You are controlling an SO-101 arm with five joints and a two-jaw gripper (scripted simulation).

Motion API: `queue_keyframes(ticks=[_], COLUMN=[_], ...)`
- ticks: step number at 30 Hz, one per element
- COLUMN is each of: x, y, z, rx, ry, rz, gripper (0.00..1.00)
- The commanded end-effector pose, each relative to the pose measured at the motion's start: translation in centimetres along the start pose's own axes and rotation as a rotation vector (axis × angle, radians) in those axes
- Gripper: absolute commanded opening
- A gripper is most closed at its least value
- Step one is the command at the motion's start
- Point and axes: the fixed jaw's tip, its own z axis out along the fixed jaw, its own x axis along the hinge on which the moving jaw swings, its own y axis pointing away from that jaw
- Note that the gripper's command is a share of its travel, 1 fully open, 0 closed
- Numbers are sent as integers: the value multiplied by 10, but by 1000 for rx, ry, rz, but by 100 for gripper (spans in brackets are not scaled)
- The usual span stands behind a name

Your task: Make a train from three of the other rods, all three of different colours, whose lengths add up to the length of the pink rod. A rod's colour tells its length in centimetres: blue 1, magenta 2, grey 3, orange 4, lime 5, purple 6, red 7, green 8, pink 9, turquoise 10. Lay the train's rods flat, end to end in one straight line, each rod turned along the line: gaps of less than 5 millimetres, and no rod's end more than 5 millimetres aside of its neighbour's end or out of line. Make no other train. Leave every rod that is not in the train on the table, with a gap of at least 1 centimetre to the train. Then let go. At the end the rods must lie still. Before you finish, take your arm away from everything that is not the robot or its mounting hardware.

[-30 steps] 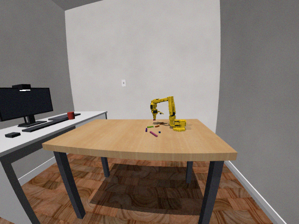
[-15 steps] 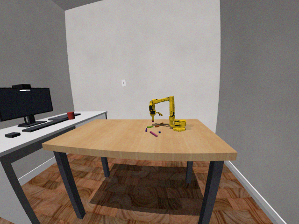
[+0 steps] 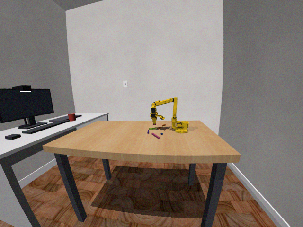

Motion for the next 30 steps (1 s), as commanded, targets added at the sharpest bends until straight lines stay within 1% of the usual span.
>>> queue_keyframes(ticks=[1, 3, 11, 18, 20, 30], x=[2, 2, -14, -29, -29, -46], y=[-16, -16, -41, -58, -58, -73], z=[-11, -11, -9, -7, -7, -4], rx=[20, 20, 38, 51, 51, 62], ry=[79, 79, 73, 65, 65, 55], rz=[90, 90, 264, 397, 397, 537], gripper=[0, 0, 0, 0, 0, 0])
